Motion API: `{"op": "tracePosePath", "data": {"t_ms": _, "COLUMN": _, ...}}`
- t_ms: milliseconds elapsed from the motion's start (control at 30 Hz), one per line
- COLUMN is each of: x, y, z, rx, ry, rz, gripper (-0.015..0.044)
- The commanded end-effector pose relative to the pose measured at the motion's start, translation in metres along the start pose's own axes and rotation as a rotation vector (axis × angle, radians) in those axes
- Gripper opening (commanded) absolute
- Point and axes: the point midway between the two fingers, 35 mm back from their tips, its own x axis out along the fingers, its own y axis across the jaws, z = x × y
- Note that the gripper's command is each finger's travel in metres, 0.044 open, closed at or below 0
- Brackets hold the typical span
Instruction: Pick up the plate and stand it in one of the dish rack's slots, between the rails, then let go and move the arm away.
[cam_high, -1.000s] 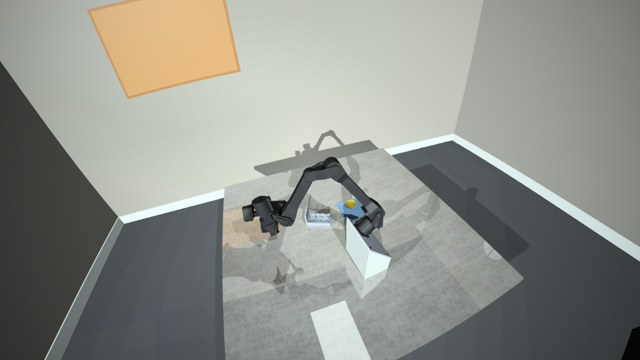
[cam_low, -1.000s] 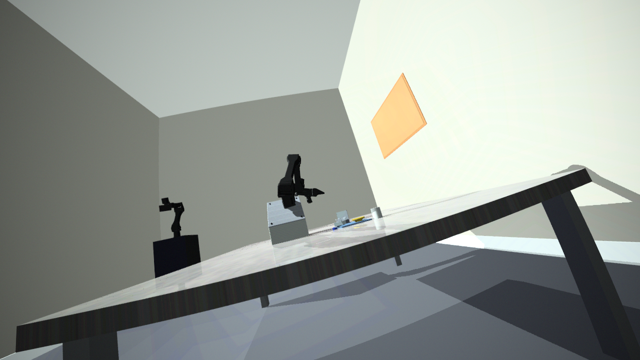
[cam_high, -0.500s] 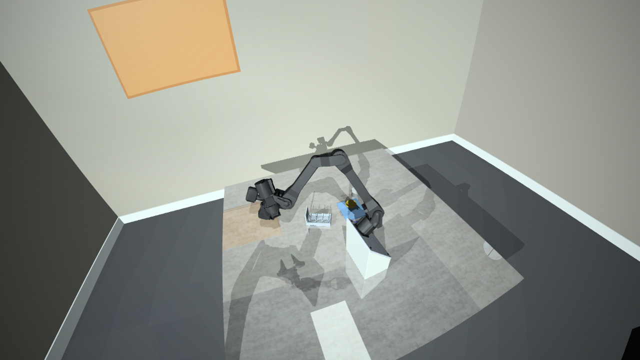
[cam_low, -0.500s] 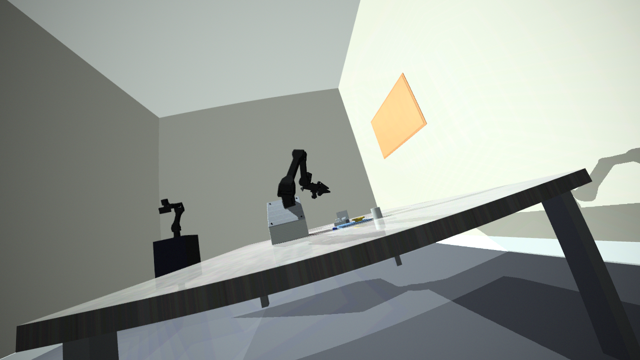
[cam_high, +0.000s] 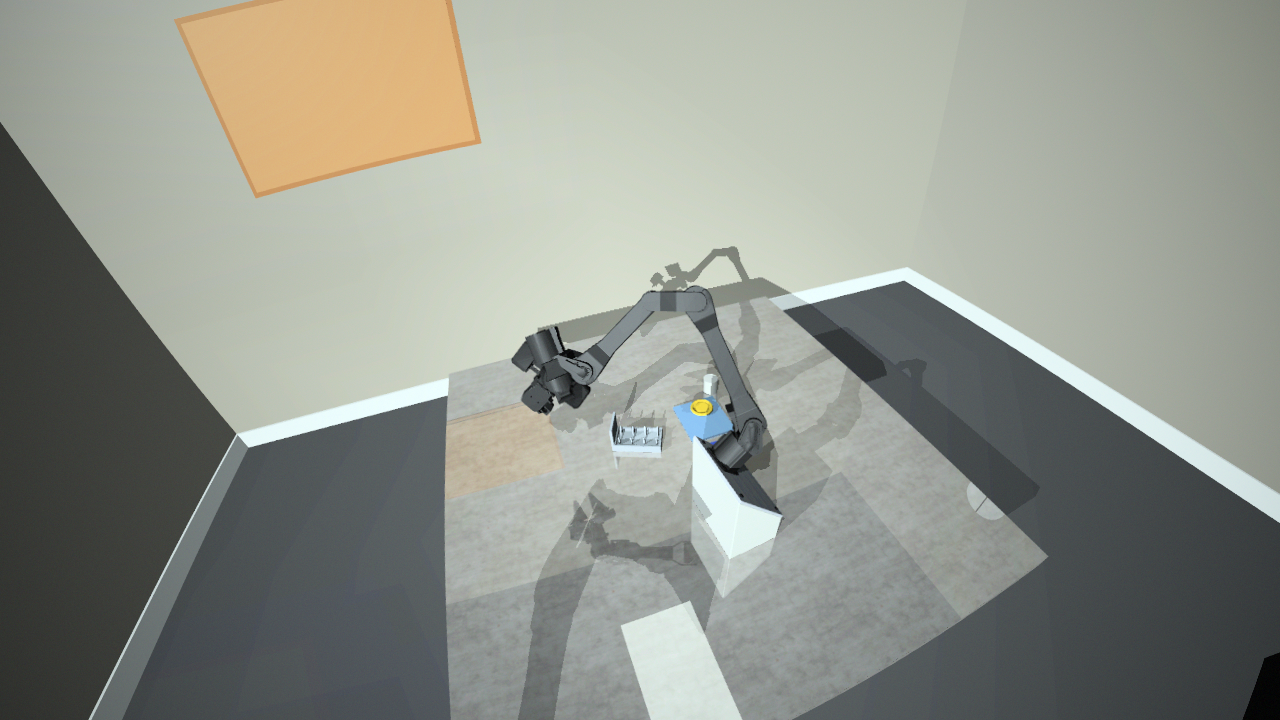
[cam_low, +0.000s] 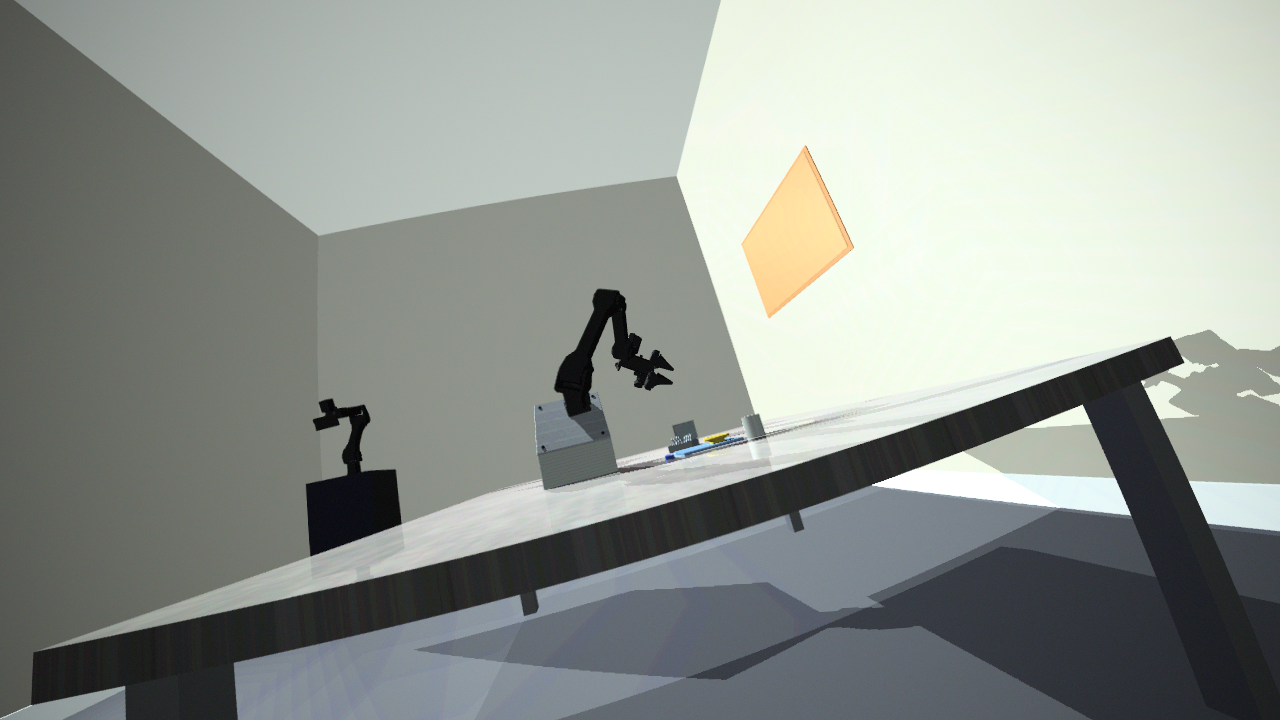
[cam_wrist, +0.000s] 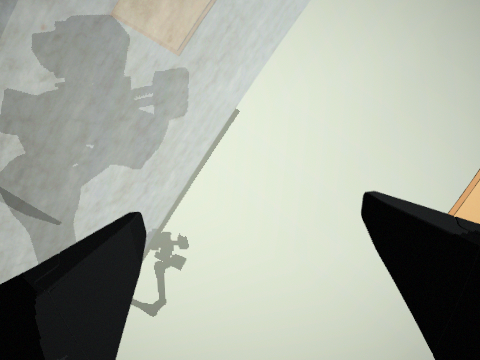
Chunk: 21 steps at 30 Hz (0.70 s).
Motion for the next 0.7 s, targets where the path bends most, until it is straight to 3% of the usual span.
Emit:
{"op": "tracePosePath", "data": {"t_ms": 0, "x": 0.008, "y": 0.008, "z": -0.009, "rx": 0.073, "ry": -0.020, "rz": 0.033, "gripper": 0.0400}}
{"op": "tracePosePath", "data": {"t_ms": 667, "x": 0.050, "y": 0.051, "z": -0.089, "rx": 0.606, "ry": -0.045, "rz": 0.281, "gripper": 0.0400}}
